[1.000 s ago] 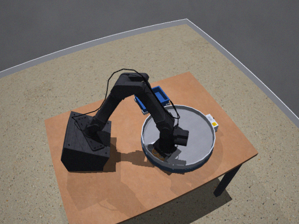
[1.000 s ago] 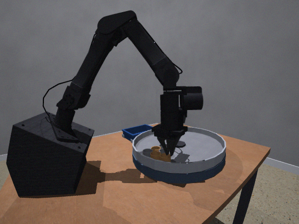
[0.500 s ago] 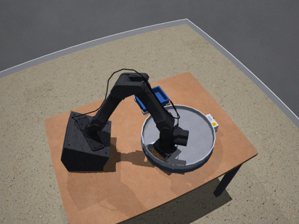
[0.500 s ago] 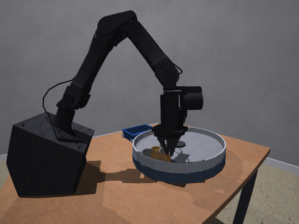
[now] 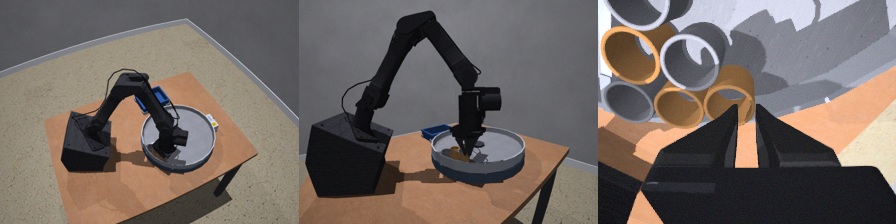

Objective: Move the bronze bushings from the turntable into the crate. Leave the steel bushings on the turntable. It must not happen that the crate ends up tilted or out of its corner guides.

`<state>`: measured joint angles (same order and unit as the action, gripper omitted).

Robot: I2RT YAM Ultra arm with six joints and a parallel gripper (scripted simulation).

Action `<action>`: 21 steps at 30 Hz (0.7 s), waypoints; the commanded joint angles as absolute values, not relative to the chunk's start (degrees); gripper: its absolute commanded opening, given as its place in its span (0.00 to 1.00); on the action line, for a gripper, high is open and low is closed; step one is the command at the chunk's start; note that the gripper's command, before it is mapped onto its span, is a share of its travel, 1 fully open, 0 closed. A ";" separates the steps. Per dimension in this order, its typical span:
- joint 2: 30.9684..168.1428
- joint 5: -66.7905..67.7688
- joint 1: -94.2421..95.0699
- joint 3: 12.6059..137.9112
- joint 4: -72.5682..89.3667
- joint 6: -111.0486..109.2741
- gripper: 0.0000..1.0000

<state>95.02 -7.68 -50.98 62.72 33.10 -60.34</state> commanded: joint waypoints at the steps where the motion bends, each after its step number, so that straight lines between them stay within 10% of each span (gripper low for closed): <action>1: 93.15 -8.26 -51.70 62.60 32.47 -60.41 0.15; 21: 93.10 -8.27 -51.73 63.14 32.64 -60.43 0.15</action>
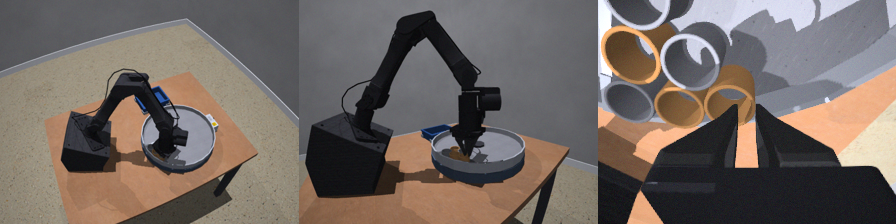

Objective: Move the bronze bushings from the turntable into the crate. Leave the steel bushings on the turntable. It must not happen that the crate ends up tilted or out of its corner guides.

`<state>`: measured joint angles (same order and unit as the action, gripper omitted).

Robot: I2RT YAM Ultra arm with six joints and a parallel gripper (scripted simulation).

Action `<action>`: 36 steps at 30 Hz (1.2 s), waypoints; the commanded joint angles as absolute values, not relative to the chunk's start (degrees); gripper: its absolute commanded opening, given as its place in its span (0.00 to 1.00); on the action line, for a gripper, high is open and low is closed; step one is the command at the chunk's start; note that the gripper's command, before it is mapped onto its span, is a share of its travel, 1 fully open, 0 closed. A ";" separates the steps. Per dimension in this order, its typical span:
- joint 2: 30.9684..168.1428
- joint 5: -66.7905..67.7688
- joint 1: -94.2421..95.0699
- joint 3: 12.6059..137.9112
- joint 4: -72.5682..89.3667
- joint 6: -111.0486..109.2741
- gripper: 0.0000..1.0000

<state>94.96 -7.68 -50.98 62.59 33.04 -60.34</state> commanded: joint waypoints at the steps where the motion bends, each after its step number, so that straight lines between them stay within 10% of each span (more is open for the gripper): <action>1: 93.10 -8.27 -51.73 63.14 32.64 -60.43 0.15; 36: 97.12 -8.00 -50.74 62.02 29.06 -59.63 0.15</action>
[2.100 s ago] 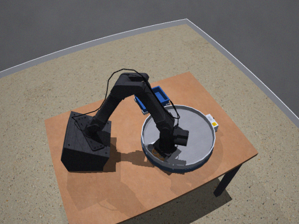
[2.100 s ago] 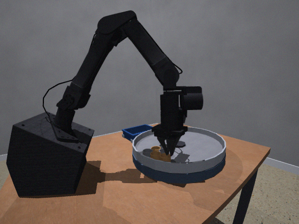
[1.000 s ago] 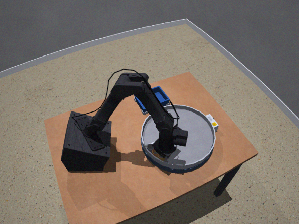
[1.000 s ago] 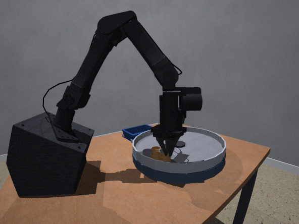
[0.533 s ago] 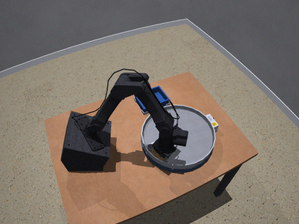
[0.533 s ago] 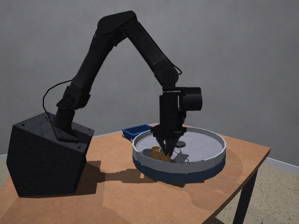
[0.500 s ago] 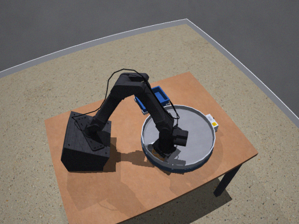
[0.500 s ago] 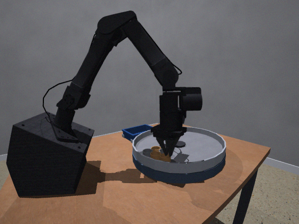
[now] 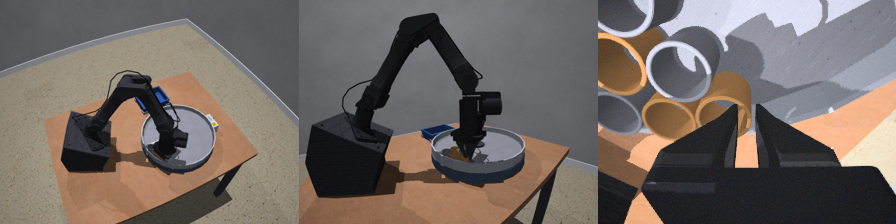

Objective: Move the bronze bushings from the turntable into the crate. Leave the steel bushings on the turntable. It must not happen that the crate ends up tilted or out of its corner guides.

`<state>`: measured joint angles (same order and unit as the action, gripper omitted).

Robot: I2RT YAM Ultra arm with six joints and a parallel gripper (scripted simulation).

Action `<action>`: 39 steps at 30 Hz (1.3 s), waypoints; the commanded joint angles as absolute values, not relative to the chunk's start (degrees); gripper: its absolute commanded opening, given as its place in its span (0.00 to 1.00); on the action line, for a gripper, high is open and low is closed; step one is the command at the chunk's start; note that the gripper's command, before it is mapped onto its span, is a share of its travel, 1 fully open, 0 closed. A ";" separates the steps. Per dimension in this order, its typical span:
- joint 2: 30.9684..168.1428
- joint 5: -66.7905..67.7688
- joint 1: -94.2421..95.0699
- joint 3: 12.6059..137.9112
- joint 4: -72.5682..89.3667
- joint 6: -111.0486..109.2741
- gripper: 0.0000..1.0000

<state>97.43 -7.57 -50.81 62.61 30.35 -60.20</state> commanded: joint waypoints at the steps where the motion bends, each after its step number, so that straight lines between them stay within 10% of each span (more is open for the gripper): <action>1: 97.12 -8.00 -50.74 62.01 29.05 -59.63 0.15; 39: 97.90 -7.96 -50.67 61.78 28.92 -59.63 0.15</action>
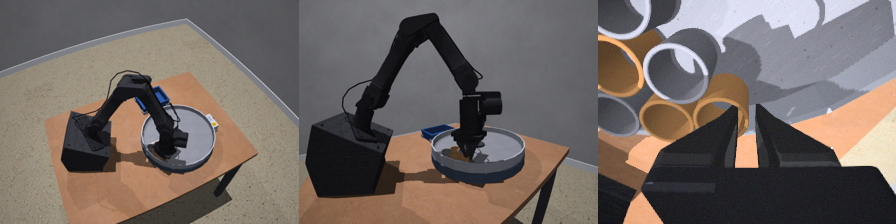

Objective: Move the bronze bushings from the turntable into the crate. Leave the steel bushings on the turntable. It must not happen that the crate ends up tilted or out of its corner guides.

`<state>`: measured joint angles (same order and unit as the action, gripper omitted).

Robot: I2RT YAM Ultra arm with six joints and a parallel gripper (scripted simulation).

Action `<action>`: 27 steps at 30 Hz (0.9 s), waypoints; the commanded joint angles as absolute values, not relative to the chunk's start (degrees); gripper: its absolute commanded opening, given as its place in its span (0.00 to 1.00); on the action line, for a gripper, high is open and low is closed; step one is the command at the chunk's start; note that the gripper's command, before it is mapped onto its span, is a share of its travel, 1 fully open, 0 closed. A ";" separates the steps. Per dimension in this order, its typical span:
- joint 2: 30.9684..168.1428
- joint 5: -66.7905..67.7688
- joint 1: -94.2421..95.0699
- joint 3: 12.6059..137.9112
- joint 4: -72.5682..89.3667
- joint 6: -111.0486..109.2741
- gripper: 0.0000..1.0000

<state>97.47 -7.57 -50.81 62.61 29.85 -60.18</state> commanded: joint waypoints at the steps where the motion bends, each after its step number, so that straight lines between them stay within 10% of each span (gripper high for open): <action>1: 98.34 -7.93 -50.61 61.58 28.82 -59.60 0.15; 27: 97.06 -7.87 -50.63 63.17 28.62 -59.59 0.15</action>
<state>98.08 -7.57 -50.74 62.30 29.19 -60.12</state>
